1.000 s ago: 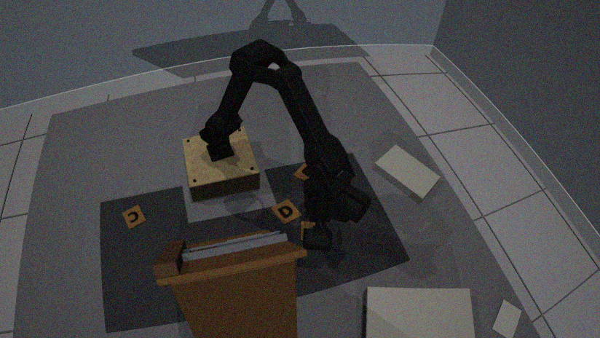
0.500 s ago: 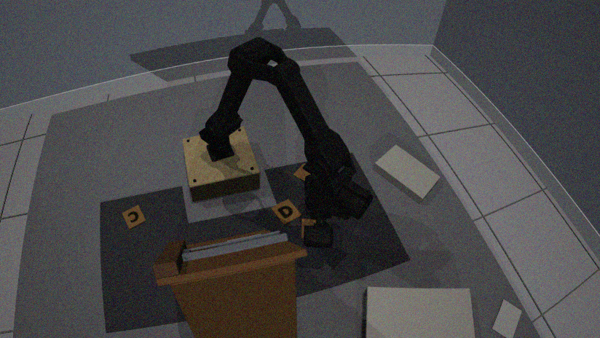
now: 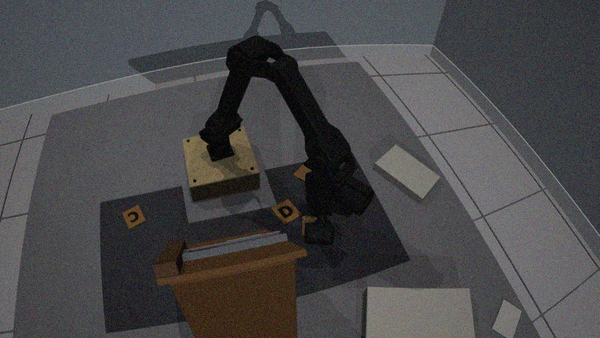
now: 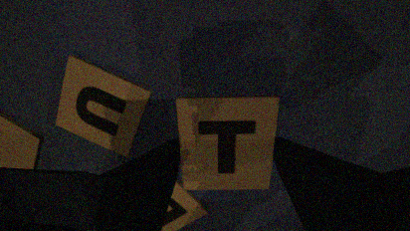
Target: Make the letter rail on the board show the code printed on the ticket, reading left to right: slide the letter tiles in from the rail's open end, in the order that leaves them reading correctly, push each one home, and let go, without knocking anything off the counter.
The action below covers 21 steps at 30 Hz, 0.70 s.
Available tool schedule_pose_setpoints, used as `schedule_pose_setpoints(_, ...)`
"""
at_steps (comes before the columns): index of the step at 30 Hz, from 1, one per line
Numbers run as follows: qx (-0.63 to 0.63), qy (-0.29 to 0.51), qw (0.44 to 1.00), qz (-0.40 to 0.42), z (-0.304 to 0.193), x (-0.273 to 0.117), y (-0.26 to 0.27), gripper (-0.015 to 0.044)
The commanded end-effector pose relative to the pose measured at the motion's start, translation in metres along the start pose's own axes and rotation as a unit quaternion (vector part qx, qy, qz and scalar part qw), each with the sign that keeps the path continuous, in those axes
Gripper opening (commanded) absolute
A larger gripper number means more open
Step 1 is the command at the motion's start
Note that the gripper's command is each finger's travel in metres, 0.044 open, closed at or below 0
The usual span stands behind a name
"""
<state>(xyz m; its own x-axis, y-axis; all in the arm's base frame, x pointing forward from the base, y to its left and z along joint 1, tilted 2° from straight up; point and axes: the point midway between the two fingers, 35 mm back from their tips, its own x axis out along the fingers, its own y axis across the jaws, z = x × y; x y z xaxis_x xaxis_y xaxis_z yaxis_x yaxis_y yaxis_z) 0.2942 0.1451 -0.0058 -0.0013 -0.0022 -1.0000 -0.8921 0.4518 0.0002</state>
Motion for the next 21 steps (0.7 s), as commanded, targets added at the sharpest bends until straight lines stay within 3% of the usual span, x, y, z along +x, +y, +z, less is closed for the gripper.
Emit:
schedule_pose_setpoints(1,0.002,0.001,1.000,-0.002,0.000,-0.003,0.000,0.0000)
schedule_pose_setpoints(11,0.002,-0.001,1.000,-0.002,0.000,-0.007,0.000,0.0000)
schedule_pose_setpoints(21,0.103,-0.043,0.990,-0.082,0.005,-0.024,-0.016,0.0000)
